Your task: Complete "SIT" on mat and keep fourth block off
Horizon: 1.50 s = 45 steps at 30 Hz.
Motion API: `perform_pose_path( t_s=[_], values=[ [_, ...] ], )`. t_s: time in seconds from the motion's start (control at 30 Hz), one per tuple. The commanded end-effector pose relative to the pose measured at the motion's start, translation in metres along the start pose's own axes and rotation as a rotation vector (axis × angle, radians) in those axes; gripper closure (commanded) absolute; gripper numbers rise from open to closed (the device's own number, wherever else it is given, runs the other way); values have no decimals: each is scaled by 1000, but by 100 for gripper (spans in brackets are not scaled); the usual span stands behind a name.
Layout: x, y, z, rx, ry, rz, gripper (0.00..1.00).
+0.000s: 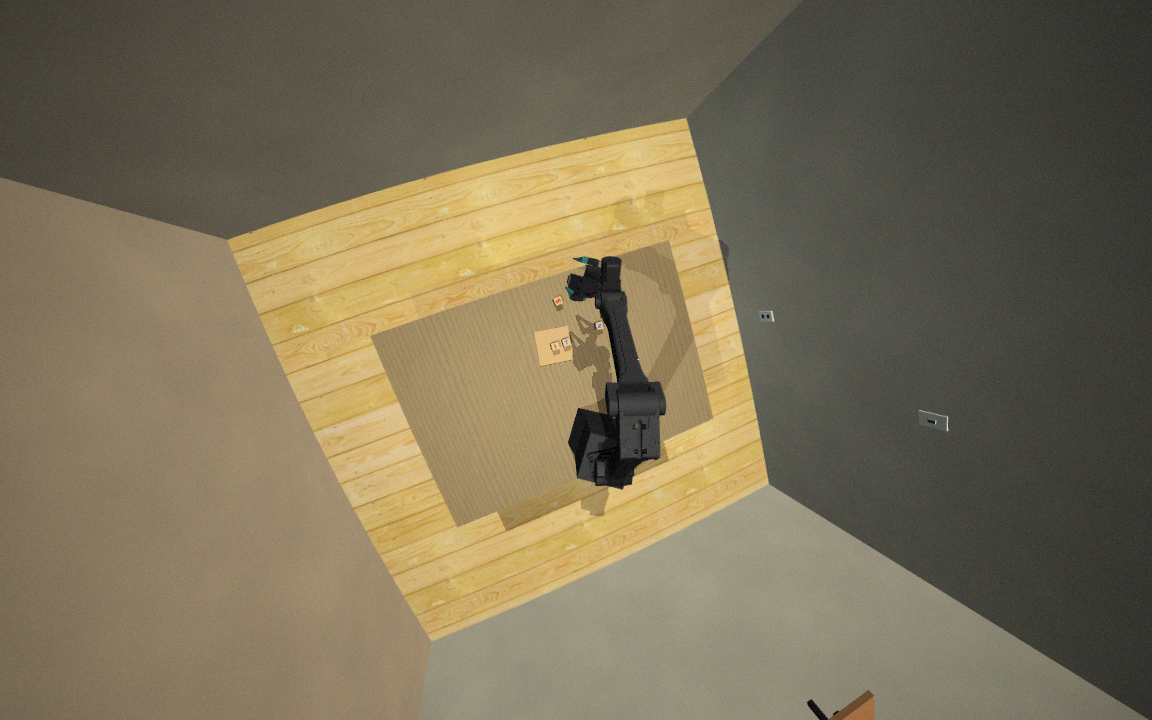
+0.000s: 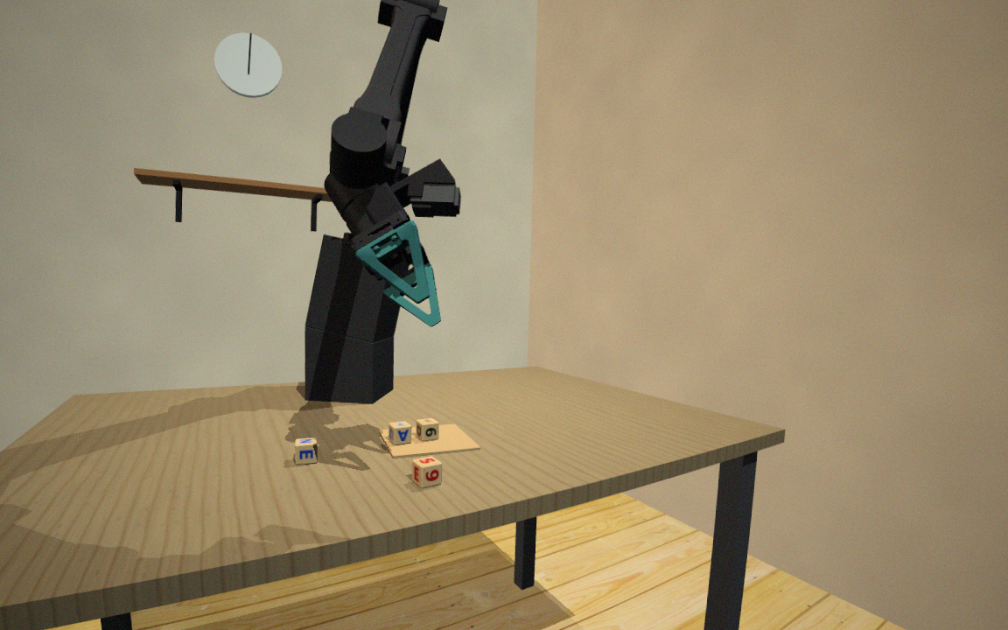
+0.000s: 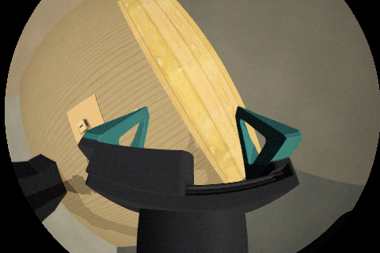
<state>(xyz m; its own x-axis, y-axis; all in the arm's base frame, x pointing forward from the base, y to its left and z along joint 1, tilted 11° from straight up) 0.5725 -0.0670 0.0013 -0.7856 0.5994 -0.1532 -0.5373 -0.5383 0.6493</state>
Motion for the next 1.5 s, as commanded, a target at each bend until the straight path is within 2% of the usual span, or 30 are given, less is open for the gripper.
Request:
perform_pose_path(
  t_s=[0.0,0.03,0.07,0.1,0.13,0.17,0.2,0.27,0.3,0.33,0.4,0.53,0.67,0.8,0.87,1.47],
  values=[
    [36,-13,-19,53,103,112,0],
    [55,-15,-28,57,124,169,0],
    [55,-15,-29,62,125,167,0],
    [73,-15,-36,63,144,220,0],
    [73,-15,-37,67,145,219,0],
    [90,-15,-44,66,162,268,0],
    [89,-15,-44,69,162,267,0],
    [120,-13,-56,66,192,354,0],
    [119,-13,-56,69,193,354,0],
    [133,-11,-61,63,205,392,0],
    [133,-11,-61,63,205,392,0],
    [174,-4,-75,47,240,508,0],
    [197,2,-82,33,258,574,0],
    [207,5,-85,25,265,601,0],
    [201,5,-85,22,268,590,0],
    [201,6,-85,24,263,589,0]
  ],
)
Point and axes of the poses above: the point where the finger pads meet when closed, its own y axis back along the fingers, its own x axis across the jaws, z = x × y, the point moved 10 cm from there along y, back along the fingers, and after that the axes turned 13 degrees about -y, right-handed, at the moved point
